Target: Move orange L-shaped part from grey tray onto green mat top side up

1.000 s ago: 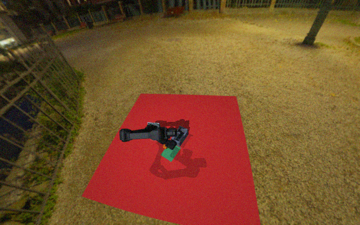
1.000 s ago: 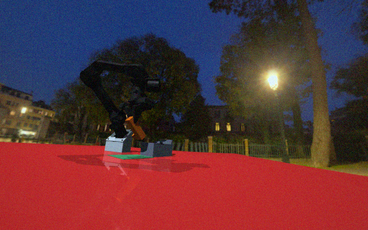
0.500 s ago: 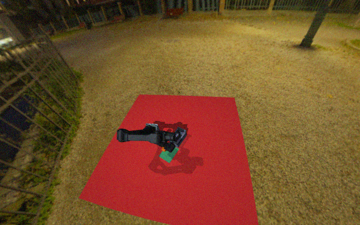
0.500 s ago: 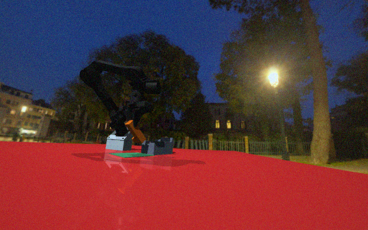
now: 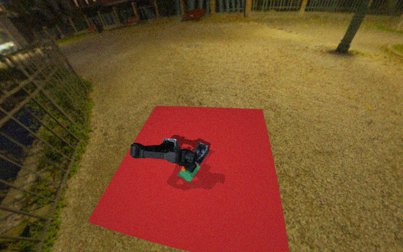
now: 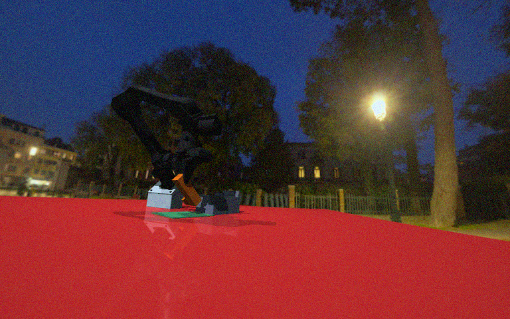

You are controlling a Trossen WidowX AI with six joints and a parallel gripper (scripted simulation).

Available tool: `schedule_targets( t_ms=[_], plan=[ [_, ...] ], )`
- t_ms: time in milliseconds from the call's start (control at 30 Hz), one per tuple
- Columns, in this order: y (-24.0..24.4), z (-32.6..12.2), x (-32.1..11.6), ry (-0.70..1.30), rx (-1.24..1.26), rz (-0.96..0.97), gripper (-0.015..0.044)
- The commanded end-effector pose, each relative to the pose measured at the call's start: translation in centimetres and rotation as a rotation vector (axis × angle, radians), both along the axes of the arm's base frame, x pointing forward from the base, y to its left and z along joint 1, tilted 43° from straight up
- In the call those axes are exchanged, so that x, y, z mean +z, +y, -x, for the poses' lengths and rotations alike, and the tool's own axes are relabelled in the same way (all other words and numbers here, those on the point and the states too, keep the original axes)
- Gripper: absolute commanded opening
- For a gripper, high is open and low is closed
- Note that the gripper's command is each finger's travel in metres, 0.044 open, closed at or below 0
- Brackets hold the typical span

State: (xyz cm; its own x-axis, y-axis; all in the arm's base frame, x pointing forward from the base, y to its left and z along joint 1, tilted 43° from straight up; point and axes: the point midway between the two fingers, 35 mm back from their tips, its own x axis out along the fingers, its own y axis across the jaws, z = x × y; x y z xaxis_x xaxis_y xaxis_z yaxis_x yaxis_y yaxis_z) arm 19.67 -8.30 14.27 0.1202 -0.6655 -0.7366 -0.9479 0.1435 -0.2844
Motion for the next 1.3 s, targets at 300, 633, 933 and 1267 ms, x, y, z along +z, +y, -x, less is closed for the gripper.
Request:
schedule_targets(
  t_ms=[300, 633, 933, 1267],
  plan=[
    [-1.5, 0.0, -1.7, 0.008, 0.002, 0.004, 0.0],
    [-1.5, -0.1, -1.8, 0.008, 0.002, 0.004, 0.0],
    [-1.5, -0.1, -1.8, 0.008, 0.002, 0.004, 0.0],
    [-1.6, -0.1, -1.7, 0.005, -0.002, 0.007, 0.0105]
  ],
)
